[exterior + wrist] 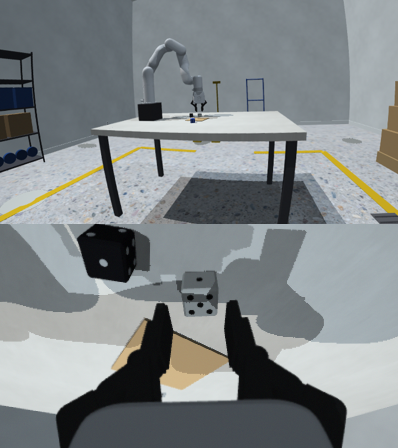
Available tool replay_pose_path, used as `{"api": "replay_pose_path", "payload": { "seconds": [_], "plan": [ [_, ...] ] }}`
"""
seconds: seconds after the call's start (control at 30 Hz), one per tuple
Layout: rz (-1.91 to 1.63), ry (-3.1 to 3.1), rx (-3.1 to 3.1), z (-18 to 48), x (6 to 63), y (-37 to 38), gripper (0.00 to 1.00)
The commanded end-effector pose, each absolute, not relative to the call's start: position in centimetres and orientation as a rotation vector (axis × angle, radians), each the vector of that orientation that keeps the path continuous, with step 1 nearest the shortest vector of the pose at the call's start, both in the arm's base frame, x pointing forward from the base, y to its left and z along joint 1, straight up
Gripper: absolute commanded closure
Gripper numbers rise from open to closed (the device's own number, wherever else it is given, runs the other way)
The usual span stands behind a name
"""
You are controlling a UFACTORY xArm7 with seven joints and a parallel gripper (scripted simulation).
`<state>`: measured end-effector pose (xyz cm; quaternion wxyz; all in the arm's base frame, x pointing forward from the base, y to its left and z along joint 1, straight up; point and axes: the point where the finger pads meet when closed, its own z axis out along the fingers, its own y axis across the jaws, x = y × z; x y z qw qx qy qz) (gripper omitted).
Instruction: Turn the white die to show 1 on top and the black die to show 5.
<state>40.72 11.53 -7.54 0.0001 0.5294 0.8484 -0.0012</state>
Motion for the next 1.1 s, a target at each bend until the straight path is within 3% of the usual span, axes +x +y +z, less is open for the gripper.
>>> {"api": "replay_pose_path", "payload": {
  "seconds": [0.0,1.07],
  "plan": [
    [0.002,2.663,1.661,-7.91,40.92,11.58,0.53],
    [0.002,2.663,1.662,-8.44,40.92,11.58,0.53]
  ]
}}
